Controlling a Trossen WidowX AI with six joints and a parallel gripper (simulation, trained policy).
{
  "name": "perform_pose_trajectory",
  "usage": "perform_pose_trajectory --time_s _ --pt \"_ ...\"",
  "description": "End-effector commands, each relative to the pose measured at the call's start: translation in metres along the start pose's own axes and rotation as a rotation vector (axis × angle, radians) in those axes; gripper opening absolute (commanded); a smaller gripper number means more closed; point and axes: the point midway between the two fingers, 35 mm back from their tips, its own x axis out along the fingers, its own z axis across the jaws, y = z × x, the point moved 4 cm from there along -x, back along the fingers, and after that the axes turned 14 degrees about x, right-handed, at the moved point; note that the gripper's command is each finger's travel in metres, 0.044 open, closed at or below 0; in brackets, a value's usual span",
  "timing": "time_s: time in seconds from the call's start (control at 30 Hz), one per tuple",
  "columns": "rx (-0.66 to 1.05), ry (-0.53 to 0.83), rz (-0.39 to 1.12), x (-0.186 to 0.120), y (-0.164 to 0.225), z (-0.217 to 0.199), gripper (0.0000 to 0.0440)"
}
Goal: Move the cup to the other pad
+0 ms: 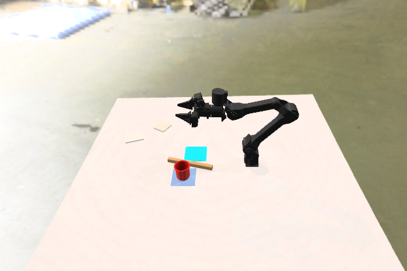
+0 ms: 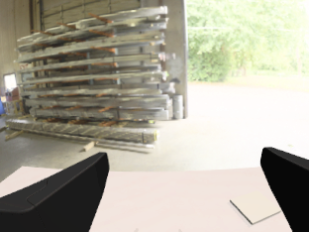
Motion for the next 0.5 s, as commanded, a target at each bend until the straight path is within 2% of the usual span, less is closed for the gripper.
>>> perform_pose_trajectory --time_s 0.0,0.37,0.43,0.47 --pt "0.0 -0.002 0.001 0.0004 -0.0008 0.0008 0.0374" --pt "0.022 0.007 0.067 0.0066 -0.0039 0.0063 0.0086" --pt "0.034 0.011 0.087 0.0087 -0.0038 0.0075 0.0057" --pt "0.041 0.011 0.097 0.0098 -0.0039 0.0083 0.0062"
